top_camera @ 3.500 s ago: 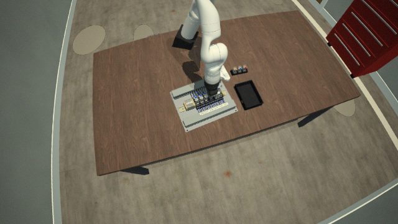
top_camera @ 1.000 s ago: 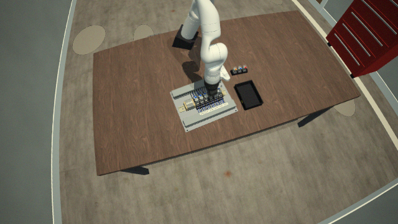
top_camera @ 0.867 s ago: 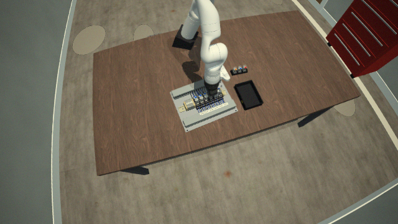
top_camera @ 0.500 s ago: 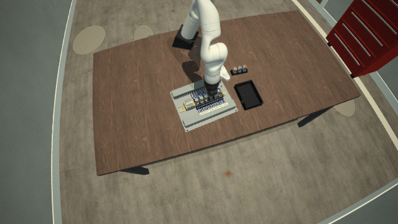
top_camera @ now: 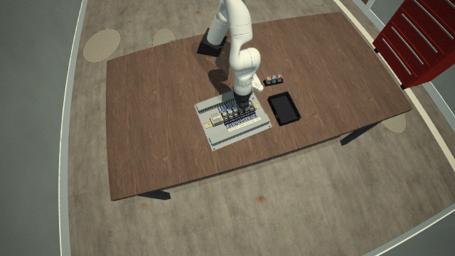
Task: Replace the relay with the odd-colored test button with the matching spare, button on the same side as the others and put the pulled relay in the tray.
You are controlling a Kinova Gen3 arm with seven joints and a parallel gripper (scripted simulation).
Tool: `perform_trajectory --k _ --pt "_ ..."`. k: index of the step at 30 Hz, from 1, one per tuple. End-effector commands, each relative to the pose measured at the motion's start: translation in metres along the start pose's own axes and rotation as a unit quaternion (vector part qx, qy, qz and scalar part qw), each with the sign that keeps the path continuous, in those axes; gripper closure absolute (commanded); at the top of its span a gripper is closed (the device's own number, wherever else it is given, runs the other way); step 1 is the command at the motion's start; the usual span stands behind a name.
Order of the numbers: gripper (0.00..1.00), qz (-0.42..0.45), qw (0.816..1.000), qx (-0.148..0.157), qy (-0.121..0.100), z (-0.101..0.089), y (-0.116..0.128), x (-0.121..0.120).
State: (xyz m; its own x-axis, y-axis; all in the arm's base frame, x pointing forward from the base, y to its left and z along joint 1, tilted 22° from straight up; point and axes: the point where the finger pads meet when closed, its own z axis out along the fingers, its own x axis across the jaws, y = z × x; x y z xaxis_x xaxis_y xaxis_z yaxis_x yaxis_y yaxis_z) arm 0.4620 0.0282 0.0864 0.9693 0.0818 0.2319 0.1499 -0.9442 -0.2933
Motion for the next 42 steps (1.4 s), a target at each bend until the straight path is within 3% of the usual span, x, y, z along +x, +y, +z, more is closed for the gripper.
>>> perform_trajectory --k 1,42 --pt "1.0 0.0 1.0 -0.001 0.001 -0.002 0.001 0.001" --pt "1.0 0.0 1.0 -0.002 0.002 -0.015 0.001 0.001"
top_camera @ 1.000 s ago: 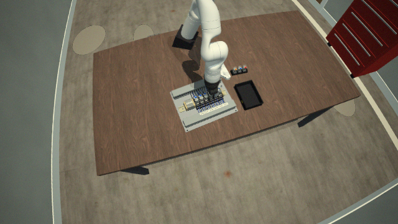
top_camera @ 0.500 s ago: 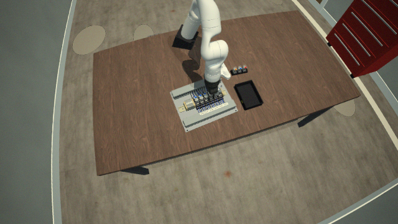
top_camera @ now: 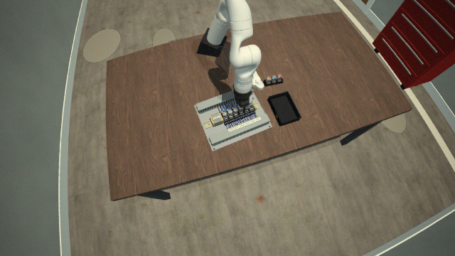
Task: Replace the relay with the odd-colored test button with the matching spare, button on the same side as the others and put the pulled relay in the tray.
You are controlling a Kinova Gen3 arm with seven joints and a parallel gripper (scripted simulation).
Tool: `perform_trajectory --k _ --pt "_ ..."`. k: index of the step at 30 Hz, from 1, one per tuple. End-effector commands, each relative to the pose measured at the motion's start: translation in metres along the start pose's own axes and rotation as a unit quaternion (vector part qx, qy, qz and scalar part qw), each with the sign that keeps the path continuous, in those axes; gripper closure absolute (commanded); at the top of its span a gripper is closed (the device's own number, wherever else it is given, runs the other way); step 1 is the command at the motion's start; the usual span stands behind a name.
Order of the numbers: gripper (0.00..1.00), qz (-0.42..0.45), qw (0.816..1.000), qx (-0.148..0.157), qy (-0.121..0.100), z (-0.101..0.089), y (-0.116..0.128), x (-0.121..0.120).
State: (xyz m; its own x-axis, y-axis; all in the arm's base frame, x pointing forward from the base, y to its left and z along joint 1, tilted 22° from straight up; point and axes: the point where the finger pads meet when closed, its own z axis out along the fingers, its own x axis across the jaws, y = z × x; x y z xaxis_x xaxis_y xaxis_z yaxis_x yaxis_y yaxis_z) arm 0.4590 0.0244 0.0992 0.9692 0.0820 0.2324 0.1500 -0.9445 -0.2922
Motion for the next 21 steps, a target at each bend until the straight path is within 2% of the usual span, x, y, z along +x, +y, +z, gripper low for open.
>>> perform_trajectory --k 1,21 --pt "1.0 0.001 1.0 -0.001 0.001 -0.0014 0.0011 0.0008" --pt "1.0 0.0 1.0 -0.001 0.001 -0.0098 0.0013 0.0008"
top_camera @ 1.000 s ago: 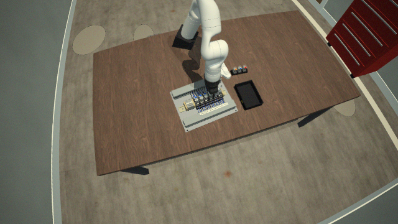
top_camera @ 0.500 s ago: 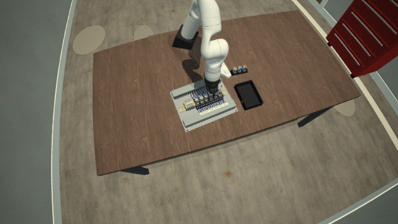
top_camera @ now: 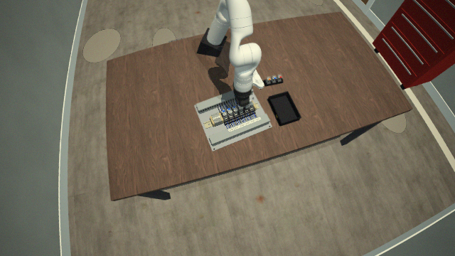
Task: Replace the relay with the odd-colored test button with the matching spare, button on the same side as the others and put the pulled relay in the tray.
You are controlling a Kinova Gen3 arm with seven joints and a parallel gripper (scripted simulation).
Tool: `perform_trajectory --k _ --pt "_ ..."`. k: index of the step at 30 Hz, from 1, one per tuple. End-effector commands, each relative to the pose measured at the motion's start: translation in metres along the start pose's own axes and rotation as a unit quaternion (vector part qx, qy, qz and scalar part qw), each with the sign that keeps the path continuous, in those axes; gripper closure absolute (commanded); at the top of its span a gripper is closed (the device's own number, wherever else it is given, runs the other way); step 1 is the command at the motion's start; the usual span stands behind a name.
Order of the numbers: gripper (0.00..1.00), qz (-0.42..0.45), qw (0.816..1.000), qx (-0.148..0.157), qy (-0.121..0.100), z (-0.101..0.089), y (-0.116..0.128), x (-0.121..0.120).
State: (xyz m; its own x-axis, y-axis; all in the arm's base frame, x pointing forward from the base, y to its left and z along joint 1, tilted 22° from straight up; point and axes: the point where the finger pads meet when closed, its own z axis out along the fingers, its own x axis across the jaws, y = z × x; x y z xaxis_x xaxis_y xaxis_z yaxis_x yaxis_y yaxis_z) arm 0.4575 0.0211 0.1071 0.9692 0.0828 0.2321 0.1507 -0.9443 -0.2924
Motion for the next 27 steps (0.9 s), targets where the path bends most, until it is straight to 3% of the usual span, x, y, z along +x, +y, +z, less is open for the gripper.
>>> perform_trajectory --k 1,27 --pt "1.0 0.0 1.0 -0.001 0.001 -0.0015 0.0009 0.0007" --pt "1.0 0.001 1.0 -0.001 0.002 -0.004 0.0023 0.0012"
